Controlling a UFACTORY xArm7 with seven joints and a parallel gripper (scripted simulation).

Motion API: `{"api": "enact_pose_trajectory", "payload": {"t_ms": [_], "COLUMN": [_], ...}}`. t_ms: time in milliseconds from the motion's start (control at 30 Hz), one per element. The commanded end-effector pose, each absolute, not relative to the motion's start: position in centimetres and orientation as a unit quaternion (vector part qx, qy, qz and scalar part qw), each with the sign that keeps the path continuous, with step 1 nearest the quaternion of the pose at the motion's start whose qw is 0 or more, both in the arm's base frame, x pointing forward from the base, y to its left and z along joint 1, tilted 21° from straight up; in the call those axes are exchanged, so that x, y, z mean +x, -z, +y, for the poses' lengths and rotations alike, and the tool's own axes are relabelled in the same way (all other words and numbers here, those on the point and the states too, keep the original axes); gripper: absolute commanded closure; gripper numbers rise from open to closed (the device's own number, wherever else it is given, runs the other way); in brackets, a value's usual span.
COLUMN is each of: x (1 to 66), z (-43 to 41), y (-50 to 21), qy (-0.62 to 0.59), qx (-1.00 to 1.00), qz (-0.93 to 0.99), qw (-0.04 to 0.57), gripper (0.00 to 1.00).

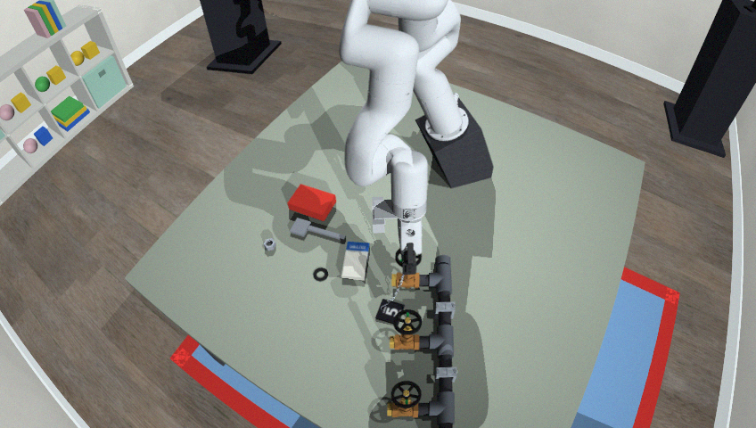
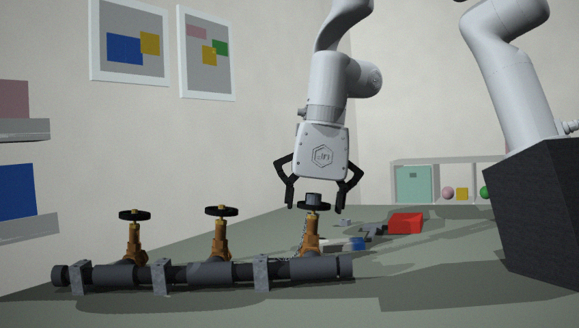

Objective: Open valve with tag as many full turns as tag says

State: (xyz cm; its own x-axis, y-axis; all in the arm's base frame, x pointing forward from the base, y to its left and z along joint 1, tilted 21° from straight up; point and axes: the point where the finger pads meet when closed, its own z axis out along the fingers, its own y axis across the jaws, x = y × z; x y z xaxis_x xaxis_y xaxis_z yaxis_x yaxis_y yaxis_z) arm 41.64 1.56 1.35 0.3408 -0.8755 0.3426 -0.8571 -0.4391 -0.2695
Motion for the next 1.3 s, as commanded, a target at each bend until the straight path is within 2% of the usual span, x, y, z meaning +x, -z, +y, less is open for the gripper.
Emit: {"api": "enact_pose_trajectory", "payload": {"t_ms": [0, 133, 333, 367, 1267], "x": [41.79, 41.79, 41.79, 41.79, 41.79], "z": [1.67, 1.67, 1.67, 1.67, 1.67], "y": [-1.42, -1.42, -1.42, -1.42, -1.42], "qy": [0.214, 0.206, 0.206, 0.206, 0.206], "qx": [-0.737, -0.674, -0.671, -0.671, -0.673], "qz": [0.64, 0.707, 0.711, 0.711, 0.709], "qw": [0.038, 0.049, 0.05, 0.05, 0.049], "gripper": [0.0, 0.0, 0.0, 1.0, 1.0]}}
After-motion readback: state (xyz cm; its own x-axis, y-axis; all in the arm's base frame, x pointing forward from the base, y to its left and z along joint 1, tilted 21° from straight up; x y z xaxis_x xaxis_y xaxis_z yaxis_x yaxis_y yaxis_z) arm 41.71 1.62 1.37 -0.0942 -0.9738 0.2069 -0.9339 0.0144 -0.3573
